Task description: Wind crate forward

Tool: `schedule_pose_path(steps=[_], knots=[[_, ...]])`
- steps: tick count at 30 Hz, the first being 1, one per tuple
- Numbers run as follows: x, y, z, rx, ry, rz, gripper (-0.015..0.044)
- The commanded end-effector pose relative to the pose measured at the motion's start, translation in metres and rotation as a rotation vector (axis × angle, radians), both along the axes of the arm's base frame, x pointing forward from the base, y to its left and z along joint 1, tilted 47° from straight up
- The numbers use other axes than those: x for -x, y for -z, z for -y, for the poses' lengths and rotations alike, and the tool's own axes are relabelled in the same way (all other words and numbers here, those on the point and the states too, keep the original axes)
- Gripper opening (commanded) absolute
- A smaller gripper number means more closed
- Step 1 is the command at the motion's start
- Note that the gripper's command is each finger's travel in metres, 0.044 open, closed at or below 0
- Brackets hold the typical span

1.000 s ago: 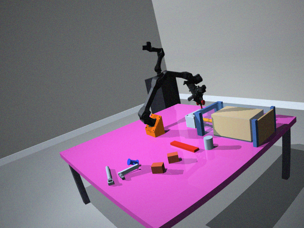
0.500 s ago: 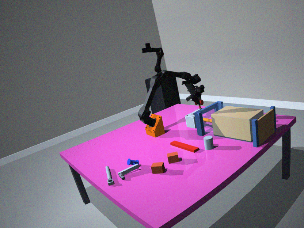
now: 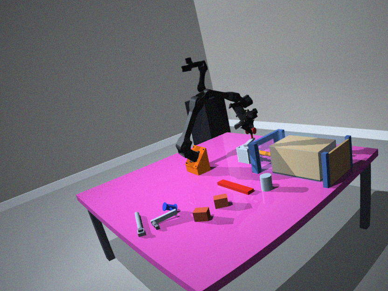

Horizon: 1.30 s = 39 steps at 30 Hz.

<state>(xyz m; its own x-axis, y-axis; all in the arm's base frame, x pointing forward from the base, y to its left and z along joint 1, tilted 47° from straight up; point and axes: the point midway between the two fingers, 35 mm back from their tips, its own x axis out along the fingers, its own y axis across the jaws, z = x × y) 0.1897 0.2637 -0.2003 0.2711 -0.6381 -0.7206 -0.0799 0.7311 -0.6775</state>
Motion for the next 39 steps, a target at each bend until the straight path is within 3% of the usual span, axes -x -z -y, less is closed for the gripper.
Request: schedule_pose_path(steps=[1, 39], knots=[[0.014, -0.001, 0.004, 0.015, -0.001, -0.027, 0.0], [0.051, -0.025, 0.02, 0.017, -0.001, -0.03, 0.0]])
